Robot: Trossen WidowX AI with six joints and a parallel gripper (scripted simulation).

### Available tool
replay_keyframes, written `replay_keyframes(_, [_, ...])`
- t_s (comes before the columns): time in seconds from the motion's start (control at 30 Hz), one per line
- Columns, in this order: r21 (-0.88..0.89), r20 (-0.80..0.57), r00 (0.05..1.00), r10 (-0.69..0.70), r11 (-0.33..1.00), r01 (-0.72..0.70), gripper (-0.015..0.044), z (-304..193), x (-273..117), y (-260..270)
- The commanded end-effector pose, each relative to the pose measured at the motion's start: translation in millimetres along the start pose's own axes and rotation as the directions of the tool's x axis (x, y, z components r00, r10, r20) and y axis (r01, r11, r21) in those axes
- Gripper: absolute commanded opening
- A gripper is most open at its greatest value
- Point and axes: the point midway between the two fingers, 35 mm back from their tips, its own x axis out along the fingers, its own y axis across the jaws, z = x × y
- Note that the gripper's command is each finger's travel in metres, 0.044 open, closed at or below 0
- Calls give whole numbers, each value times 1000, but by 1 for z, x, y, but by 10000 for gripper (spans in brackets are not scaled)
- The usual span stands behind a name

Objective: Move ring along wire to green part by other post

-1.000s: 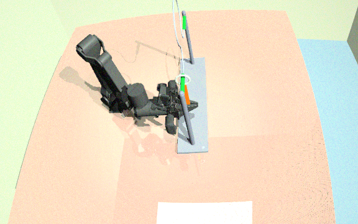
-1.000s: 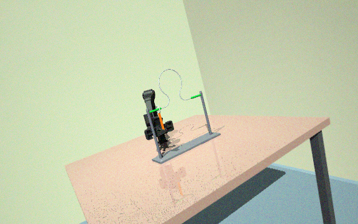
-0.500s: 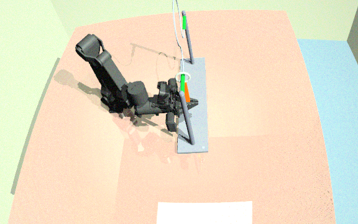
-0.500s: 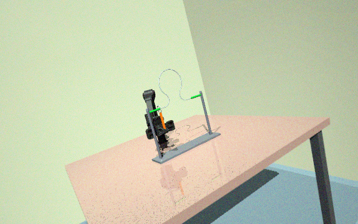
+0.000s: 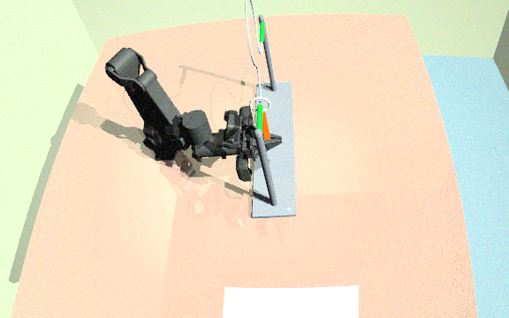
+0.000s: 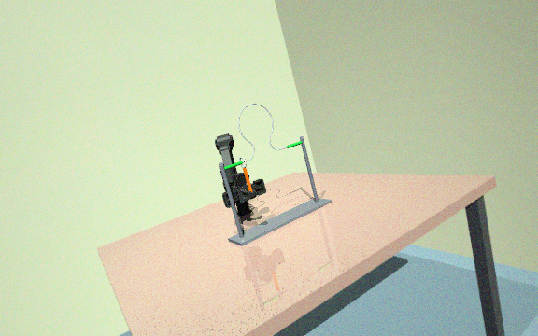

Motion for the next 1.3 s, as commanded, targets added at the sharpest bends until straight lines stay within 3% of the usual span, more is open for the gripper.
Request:
replay_keyframes(0.0, [10, -1, 1000, -3, 1000, 3, -150, 0, -1, 4])
replay_keyframes(0.63, [102, -1, 1000, -2, 995, 2, -150, 0, 0, 33])
replay_keyframes(1.27, [414, 1, 1000, 0, 910, -1, -150, 15, 1, 91])
